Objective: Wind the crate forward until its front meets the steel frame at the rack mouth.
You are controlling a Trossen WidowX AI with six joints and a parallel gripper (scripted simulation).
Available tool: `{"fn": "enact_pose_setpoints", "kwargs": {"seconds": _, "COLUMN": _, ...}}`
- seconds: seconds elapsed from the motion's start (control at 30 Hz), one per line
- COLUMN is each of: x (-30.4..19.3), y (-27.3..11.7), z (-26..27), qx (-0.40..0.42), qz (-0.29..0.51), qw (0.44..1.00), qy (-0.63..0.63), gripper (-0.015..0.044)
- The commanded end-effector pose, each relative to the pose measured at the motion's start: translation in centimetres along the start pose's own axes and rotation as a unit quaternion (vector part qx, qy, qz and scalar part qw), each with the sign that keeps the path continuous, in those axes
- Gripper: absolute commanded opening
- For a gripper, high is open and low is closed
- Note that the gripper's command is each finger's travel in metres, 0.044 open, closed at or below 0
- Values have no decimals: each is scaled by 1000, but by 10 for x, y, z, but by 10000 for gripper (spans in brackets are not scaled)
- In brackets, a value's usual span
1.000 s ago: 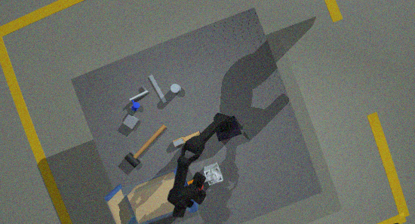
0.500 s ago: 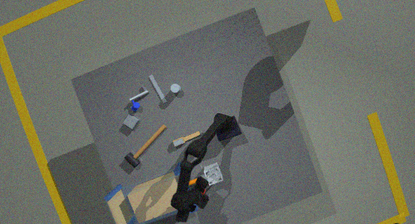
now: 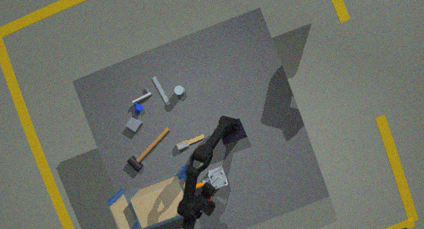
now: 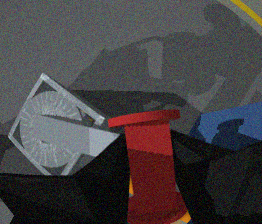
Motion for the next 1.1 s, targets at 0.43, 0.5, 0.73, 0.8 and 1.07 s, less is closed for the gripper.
{"fn": "enact_pose_setpoints", "kwargs": {"seconds": 0.43, "x": 38, "y": 19, "z": -7, "qx": -2, "qz": -13, "qw": 1000, "qy": -10, "gripper": 0}}
{"fn": "enact_pose_setpoints", "kwargs": {"seconds": 0.5, "x": 41, "y": 20, "z": -7, "qx": -2, "qz": -13, "qw": 1000, "qy": -10, "gripper": 0}}
{"fn": "enact_pose_setpoints", "kwargs": {"seconds": 0.73, "x": 51, "y": 24, "z": -6, "qx": -2, "qz": -14, "qw": 1000, "qy": -10, "gripper": 0}}
{"fn": "enact_pose_setpoints", "kwargs": {"seconds": 0.8, "x": 54, "y": 25, "z": -5, "qx": -2, "qz": -14, "qw": 1000, "qy": -10, "gripper": 0}}
{"fn": "enact_pose_setpoints", "kwargs": {"seconds": 1.07, "x": 65, "y": 30, "z": -1, "qx": -2, "qz": -14, "qw": 1000, "qy": -10, "gripper": 0}}
Point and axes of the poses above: the point midway between the two fingers, 35 mm back from their tips, its own y axis out along the fingers, its own z axis across the jaws, x = y × z, the point moved 10 cm from there along -y, back along the fingers, and after that the axes turned 7 degrees about -y, right-handed, at the moved point
